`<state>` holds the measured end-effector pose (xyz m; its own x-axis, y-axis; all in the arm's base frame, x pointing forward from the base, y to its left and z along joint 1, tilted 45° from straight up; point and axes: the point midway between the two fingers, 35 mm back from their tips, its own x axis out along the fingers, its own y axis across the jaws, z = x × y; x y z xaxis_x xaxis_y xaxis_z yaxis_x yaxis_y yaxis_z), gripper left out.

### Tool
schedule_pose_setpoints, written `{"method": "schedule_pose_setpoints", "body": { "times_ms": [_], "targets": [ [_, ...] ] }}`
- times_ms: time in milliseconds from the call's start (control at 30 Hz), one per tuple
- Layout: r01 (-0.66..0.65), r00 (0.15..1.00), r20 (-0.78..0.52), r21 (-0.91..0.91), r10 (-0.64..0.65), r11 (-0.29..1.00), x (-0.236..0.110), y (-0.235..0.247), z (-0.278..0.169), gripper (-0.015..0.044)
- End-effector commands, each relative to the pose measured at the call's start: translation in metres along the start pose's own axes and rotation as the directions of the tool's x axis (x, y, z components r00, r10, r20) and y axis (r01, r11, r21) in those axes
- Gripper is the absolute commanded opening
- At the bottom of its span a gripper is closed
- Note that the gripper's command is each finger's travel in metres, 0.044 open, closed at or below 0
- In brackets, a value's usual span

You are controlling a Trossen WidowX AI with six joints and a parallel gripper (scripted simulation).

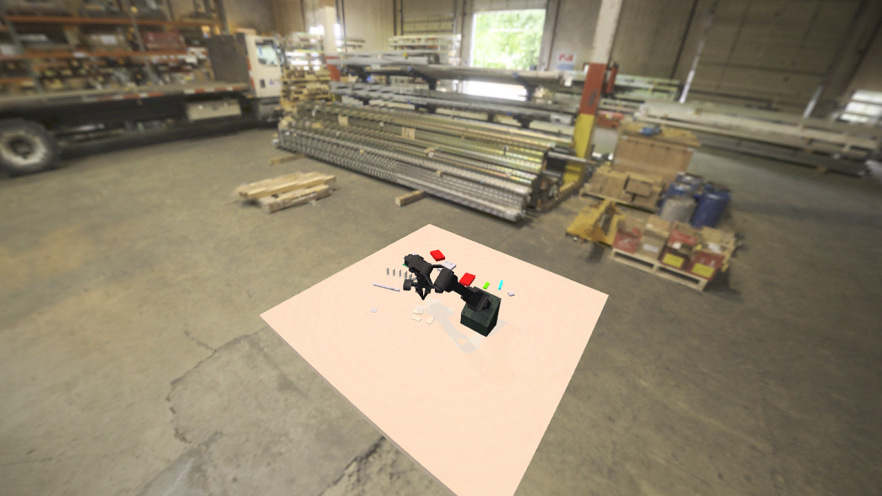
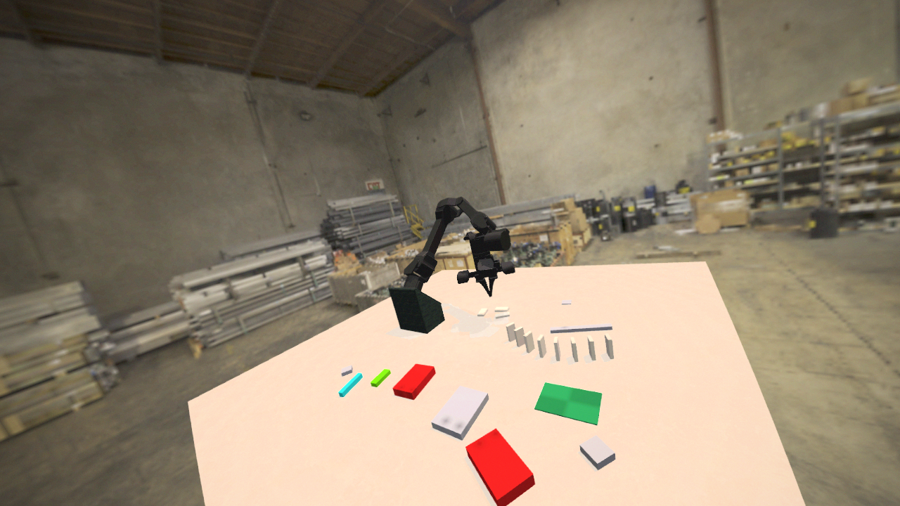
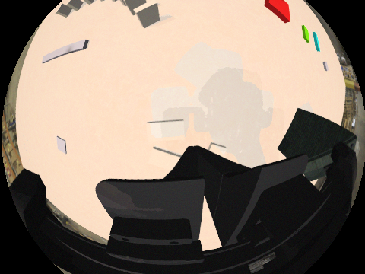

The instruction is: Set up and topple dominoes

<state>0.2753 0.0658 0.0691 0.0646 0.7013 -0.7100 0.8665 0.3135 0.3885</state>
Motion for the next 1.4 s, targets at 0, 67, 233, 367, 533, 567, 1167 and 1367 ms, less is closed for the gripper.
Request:
{"method": "schedule_pose_setpoints", "body": {
  "times_ms": [0, 67, 233, 367, 533, 567, 1167, 1367],
  "targets": [
    [-0.001, 1.000, -0.004, 0.006, 0.001, 1.000, 0.000, 0.000, -0.001, 0.0000],
    [-0.001, 1.000, -0.004, 0.006, 0.001, 1.000, 0.000, 0.000, -0.001, 0.0000],
    [0.000, 1.000, -0.003, 0.006, 0.001, 1.000, 0.003, 0.000, 0.000, 0.0000],
    [0.002, 1.000, -0.001, 0.005, -0.002, 1.000, 0.058, -0.007, 0.003, 0.0000],
    [-0.002, 1.000, -0.007, 0.007, 0.002, 1.000, 0.080, -0.012, 0.001, 0.0000],
    [-0.002, 1.000, -0.007, 0.007, 0.002, 1.000, 0.080, -0.012, 0.001, 0.0000],
    [-0.003, 1.000, -0.006, 0.006, 0.003, 1.000, 0.080, 0.011, 0.001, 0.0000],
    [-0.004, 1.000, -0.006, 0.006, 0.004, 1.000, 0.080, 0.021, 0.001, 0.0000]
  ]
}}
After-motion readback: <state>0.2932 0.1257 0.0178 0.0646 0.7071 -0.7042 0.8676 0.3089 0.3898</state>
